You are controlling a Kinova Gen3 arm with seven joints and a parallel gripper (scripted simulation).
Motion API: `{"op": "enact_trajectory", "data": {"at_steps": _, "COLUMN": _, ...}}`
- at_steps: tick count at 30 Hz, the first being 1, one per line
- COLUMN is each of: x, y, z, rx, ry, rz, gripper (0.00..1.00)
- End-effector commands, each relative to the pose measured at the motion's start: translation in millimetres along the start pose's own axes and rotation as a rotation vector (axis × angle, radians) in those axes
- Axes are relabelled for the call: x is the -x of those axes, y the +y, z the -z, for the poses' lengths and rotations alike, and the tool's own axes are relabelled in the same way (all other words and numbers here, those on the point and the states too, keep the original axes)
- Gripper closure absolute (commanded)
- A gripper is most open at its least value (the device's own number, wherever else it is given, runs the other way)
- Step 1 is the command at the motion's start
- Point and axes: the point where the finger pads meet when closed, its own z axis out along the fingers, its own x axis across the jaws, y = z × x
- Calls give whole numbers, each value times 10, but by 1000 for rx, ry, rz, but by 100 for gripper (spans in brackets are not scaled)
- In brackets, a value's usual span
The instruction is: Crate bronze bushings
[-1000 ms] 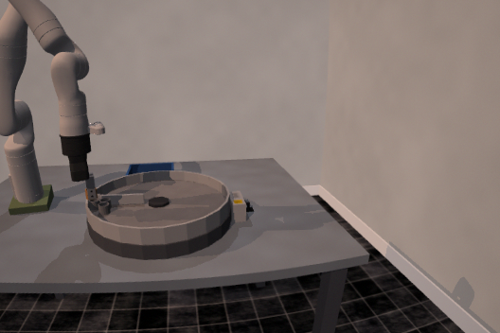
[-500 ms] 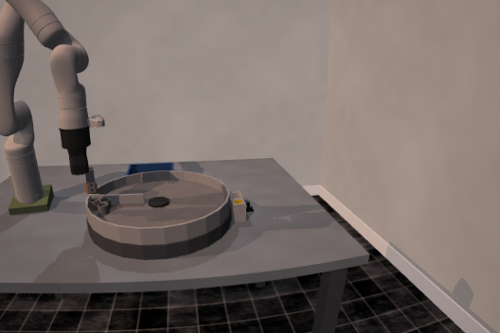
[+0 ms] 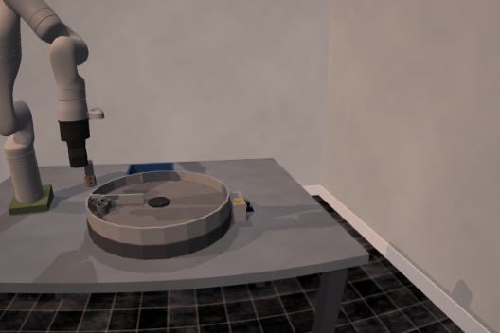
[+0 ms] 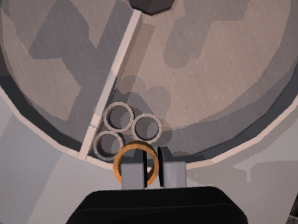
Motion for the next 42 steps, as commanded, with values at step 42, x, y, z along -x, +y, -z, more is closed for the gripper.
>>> {"op": "enact_trajectory", "data": {"at_steps": 42, "x": 1310, "y": -1051, "z": 10, "rx": -3, "ry": 2, "rz": -1, "gripper": 100}}
